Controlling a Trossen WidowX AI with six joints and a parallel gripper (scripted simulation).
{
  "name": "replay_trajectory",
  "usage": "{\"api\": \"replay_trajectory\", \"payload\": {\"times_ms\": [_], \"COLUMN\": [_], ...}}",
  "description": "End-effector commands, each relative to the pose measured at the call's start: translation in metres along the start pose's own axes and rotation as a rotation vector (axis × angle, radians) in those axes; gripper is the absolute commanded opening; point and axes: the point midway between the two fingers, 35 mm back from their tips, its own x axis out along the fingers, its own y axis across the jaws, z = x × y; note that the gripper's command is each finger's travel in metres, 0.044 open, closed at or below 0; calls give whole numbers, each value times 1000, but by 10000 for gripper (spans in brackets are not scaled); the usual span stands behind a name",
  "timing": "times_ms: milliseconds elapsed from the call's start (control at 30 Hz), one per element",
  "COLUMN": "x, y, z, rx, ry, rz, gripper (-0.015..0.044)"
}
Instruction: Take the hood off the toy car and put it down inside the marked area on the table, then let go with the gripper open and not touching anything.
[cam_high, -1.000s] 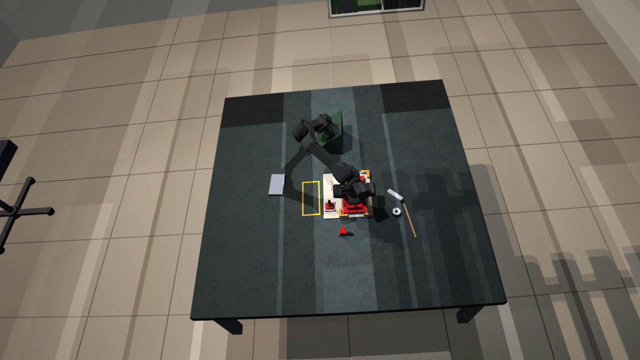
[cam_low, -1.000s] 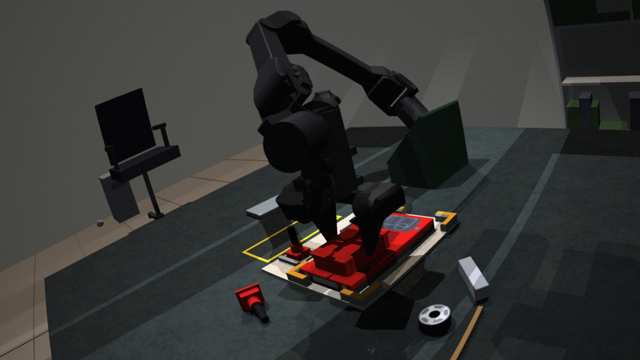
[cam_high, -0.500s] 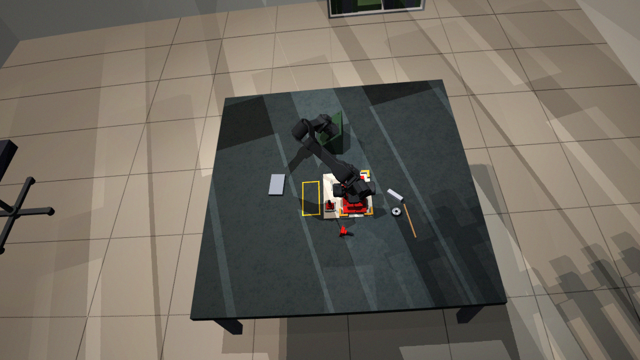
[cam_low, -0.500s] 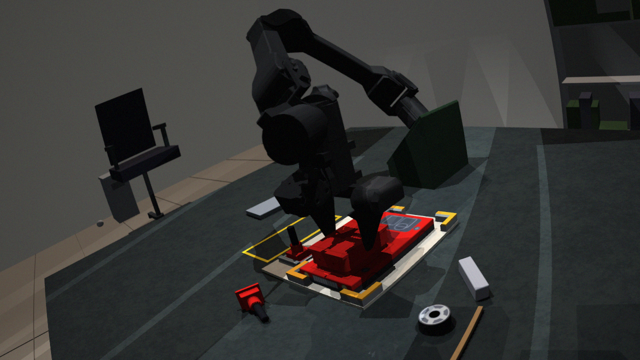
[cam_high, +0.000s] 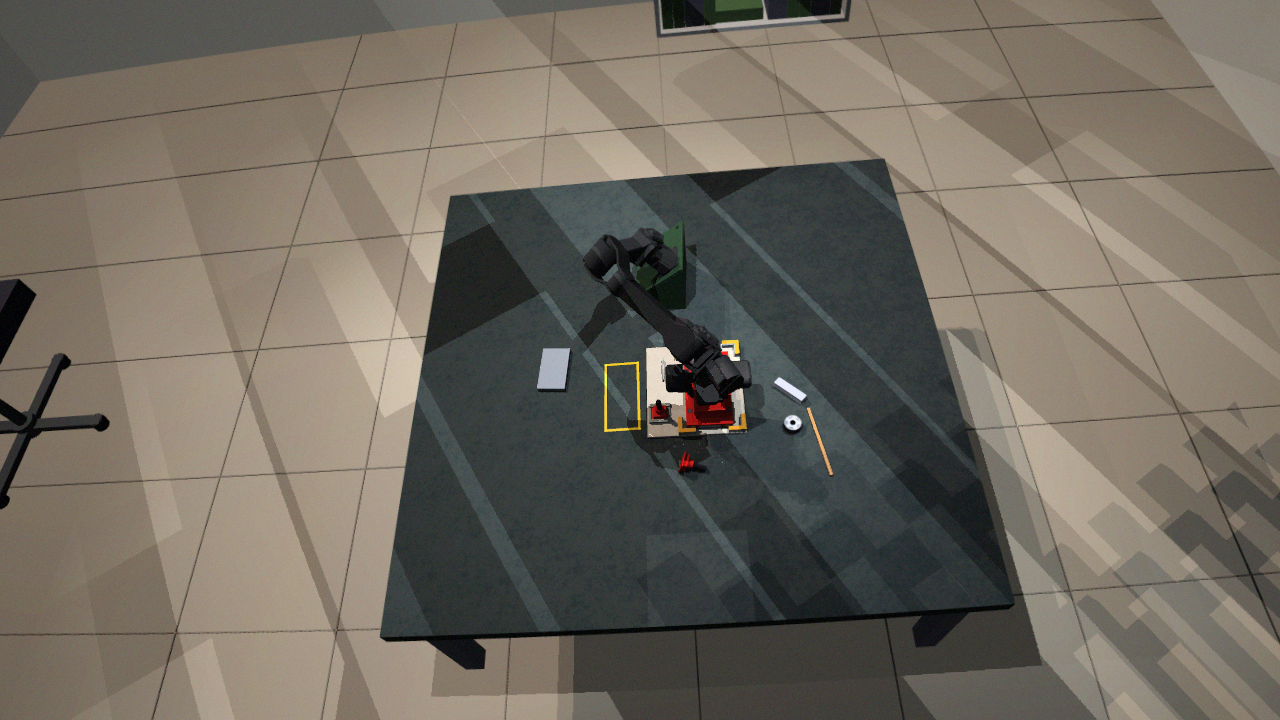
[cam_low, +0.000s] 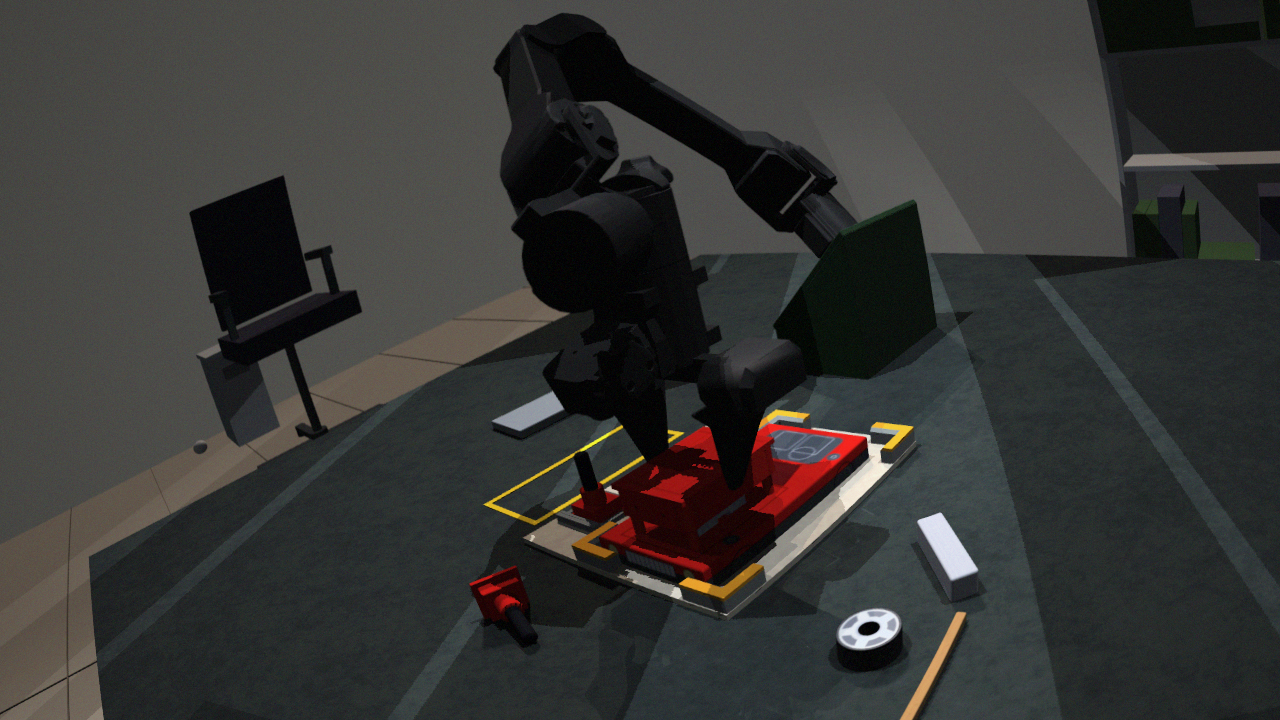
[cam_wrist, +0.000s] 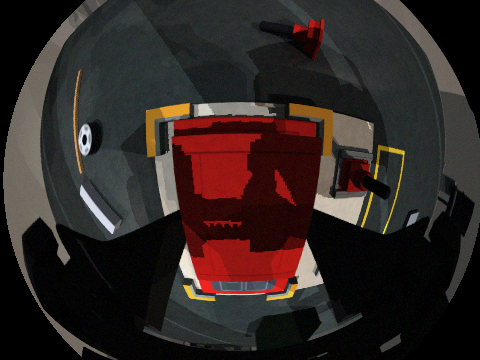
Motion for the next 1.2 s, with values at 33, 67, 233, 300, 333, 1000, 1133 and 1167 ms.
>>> {"api": "replay_trajectory", "payload": {"times_ms": [33,67,233,300,333,1000,1133,1167], "x": [-4,-4,-8,-12,-15,-51,-52,-53], "y": [0,0,0,1,1,-35,-51,-56], "z": [0,0,0,0,0,3,3,3], "rx": [4,4,4,4,4,-2,-3,-3], "ry": [2,2,2,2,2,-4,-3,-3], "rz": [2,2,3,3,3,10,12,13], "gripper": [0,0,0,0,0,0,0,0]}}
